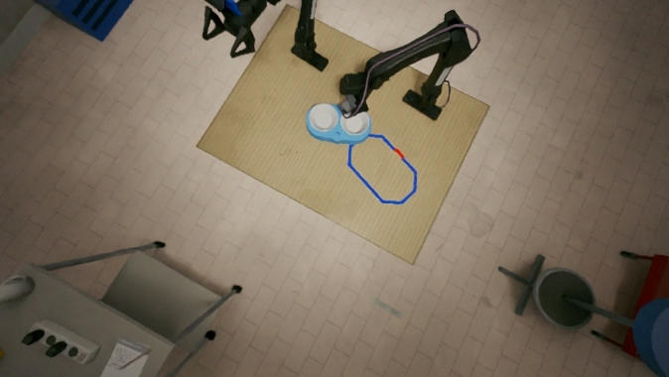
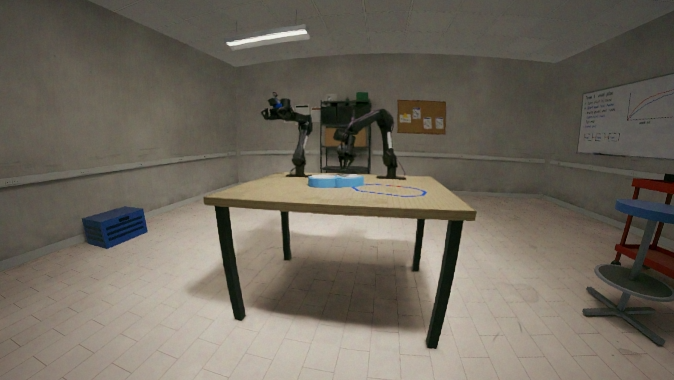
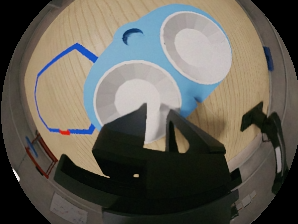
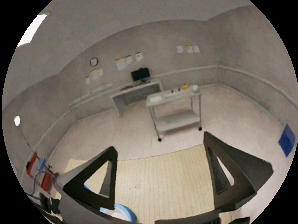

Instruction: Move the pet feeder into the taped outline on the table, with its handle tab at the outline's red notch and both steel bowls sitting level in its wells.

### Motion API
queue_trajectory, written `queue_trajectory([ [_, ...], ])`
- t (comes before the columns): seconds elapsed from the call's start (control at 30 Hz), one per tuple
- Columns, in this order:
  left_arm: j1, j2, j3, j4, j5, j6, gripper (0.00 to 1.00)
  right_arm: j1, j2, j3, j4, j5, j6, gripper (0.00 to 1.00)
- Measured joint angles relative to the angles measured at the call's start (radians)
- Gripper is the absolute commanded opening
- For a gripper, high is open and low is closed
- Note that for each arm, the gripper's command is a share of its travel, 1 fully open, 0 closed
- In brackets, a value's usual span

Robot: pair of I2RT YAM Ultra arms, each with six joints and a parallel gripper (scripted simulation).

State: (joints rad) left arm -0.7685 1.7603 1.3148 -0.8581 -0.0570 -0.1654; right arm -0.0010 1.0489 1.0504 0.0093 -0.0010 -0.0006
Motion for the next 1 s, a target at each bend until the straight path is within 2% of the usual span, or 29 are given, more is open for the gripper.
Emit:
queue_trajectory([
  [0.2, 0.06, 0.087, 0.109, -0.028, 0.042, 0.143, 0.3, 0.0, 0.0, 0.0, 0.0, 0.0, 0.0, 1.0],
  [0.47, 0.164, 0.219, 0.274, -0.071, 0.128, 0.45, 0.3, 0.0, 0.0, 0.0, 0.0, 0.0, 0.0, 1.0],
  [0.83, 0.267, 0.378, 0.474, -0.15, 0.207, 0.702, 0.3, 0.0, 0.0, 0.0, 0.0, 0.0, 0.0, 1.0],
  [1.0, 0.278, 0.413, 0.526, -0.181, 0.224, 0.766, 0.3, 0.0, 0.0, 0.0, 0.0, 0.0, 0.0, 1.0],
])
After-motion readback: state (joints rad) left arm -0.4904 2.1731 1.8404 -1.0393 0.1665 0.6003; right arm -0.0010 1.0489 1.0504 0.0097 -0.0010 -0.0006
